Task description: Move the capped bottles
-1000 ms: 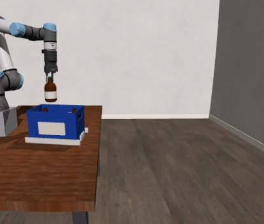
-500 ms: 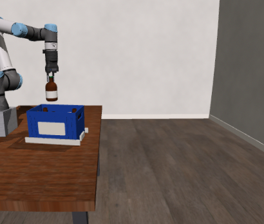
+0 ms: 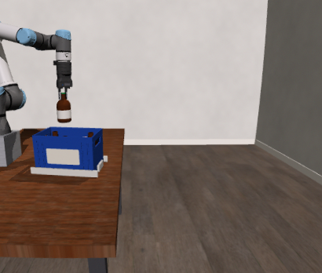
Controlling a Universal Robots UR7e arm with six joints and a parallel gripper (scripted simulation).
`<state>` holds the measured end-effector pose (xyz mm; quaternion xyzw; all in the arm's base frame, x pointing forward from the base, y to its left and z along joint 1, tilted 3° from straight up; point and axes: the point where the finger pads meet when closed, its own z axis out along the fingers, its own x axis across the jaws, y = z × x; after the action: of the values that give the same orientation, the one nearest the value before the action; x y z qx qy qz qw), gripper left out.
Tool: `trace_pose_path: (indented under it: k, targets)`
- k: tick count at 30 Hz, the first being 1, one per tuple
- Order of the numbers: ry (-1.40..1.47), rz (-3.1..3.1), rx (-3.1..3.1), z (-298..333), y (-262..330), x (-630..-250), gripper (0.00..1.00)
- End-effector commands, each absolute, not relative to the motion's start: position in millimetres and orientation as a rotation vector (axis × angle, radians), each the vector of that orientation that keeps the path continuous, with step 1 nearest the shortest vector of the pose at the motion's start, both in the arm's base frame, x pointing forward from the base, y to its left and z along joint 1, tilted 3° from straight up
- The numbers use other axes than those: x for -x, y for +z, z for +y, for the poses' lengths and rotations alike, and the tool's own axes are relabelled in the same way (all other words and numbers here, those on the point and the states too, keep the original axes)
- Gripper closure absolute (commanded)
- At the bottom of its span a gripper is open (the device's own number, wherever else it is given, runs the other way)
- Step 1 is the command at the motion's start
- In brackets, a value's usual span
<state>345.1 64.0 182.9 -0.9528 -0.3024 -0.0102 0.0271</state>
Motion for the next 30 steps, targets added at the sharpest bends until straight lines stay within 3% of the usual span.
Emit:
trace_pose_path:
  k: [1, 30]
  targets:
    - [-0.033, -0.934, 2.943, 70, 184, -346, 1.00]
    - [-0.033, -0.934, 2.944, 116, 186, -348, 1.00]
